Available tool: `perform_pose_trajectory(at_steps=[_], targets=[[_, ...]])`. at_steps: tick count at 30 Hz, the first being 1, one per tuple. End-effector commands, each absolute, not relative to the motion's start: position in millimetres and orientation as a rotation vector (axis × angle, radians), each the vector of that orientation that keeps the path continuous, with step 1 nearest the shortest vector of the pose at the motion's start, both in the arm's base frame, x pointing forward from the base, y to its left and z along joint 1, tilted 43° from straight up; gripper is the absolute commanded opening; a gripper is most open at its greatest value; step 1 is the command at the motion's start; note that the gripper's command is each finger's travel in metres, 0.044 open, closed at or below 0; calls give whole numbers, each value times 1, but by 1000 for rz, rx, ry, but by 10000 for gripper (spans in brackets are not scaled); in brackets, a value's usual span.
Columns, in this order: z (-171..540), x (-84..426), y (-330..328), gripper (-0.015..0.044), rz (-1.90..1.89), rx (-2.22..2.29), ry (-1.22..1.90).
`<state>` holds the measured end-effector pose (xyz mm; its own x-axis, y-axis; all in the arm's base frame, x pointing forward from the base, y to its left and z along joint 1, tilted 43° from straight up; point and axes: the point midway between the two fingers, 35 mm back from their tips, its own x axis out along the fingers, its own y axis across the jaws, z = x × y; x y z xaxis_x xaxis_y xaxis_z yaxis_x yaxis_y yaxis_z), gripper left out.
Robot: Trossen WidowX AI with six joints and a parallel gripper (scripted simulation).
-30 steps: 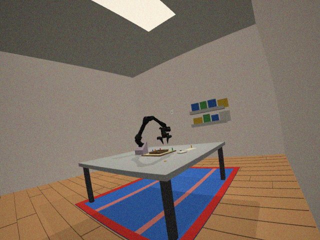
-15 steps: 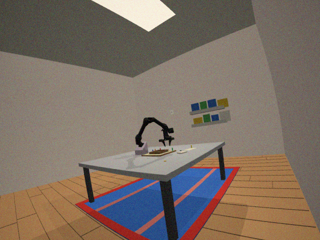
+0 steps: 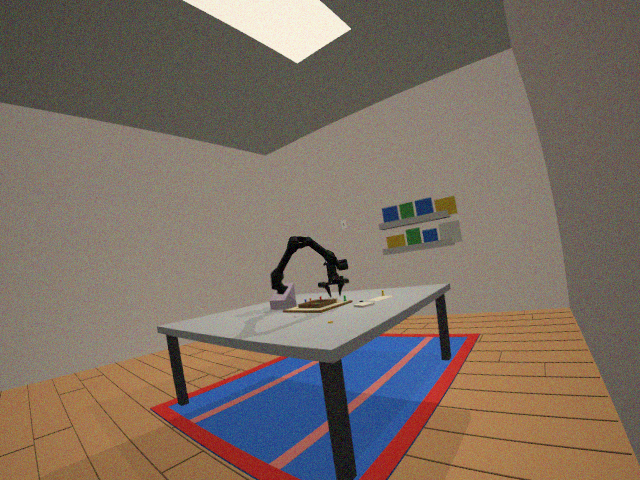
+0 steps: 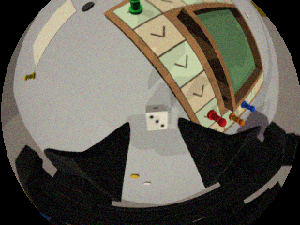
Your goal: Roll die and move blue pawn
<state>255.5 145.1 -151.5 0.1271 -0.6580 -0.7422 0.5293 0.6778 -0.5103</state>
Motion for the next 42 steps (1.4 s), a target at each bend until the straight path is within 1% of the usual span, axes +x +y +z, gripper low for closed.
perform_pose_trajectory(at_steps=[1,11,17,24,27,42], targets=[[-157,254,137,275,-870,-145,1157],[-167,256,128,275,-870,-146,1157],[-167,256,128,118,-870,-146,1157],[-167,256,128,71,-870,-146,1157],[-164,256,132,0,-870,-145,1157],[-86,239,213,0,-867,-143,1161]])
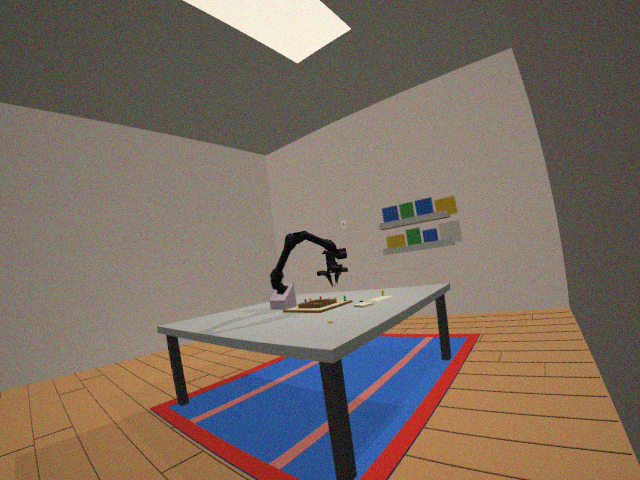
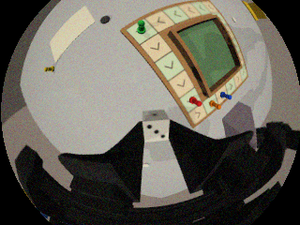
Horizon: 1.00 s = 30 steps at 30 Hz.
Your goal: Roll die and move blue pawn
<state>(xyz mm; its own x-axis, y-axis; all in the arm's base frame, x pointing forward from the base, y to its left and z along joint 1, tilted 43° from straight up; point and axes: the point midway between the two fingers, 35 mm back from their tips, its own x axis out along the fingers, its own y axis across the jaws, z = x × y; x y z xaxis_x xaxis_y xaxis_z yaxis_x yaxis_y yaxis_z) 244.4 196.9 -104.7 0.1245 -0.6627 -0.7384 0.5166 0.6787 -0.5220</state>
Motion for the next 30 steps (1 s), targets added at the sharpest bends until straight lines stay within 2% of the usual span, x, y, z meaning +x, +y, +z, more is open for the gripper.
perform_pose_trajectory(at_steps=[1,7,30], targets=[[-83,238,216,0,-867,-143,1161],[-81,238,215,0,-856,-158,1170],[-48,261,171,0,-431,-689,1421]])
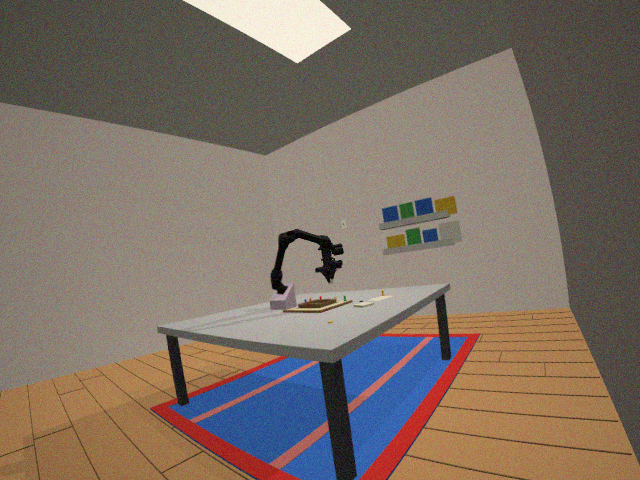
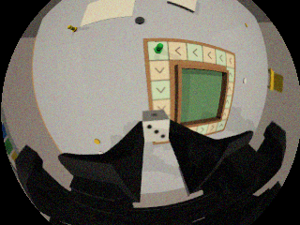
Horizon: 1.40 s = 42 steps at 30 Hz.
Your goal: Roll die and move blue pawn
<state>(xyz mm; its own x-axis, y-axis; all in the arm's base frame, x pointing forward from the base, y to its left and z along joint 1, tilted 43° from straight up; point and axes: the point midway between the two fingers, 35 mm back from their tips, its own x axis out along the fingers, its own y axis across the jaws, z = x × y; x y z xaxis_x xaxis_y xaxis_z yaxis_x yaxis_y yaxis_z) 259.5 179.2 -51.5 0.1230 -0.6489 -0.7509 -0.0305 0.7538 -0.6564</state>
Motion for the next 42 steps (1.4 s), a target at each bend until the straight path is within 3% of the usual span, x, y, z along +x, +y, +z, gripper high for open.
perform_pose_trajectory(at_steps=[1,42], targets=[[-46,262,168,0,-411,-712,1430],[4,272,76,0,501,-1640,1610]])
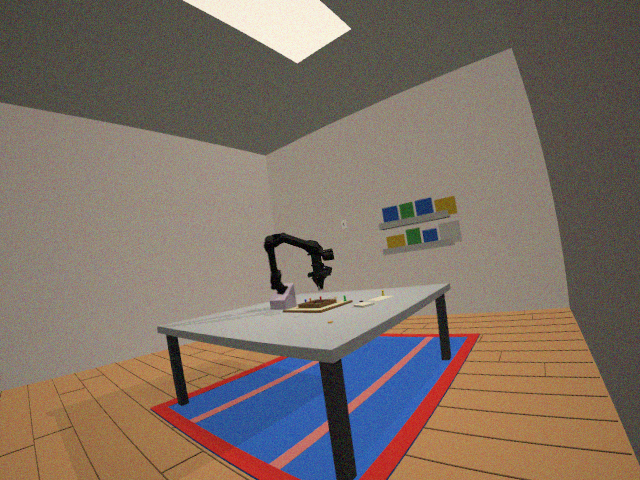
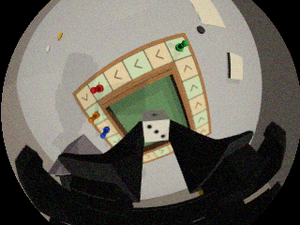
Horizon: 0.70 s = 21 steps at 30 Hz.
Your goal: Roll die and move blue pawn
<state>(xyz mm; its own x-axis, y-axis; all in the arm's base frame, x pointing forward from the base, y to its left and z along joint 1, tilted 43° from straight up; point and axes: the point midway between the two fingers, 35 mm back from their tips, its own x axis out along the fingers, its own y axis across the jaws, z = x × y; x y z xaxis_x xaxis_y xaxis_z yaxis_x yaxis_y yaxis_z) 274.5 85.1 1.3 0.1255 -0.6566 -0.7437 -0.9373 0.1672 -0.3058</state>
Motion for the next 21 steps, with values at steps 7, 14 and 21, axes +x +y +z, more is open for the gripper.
perform_pose_trajectory(at_steps=[7,14,21], targets=[[11,270,60,0,676,-1789,1607],[15,268,50,0,792,-1883,1600],[13,267,48,0,838,-1838,1596]])
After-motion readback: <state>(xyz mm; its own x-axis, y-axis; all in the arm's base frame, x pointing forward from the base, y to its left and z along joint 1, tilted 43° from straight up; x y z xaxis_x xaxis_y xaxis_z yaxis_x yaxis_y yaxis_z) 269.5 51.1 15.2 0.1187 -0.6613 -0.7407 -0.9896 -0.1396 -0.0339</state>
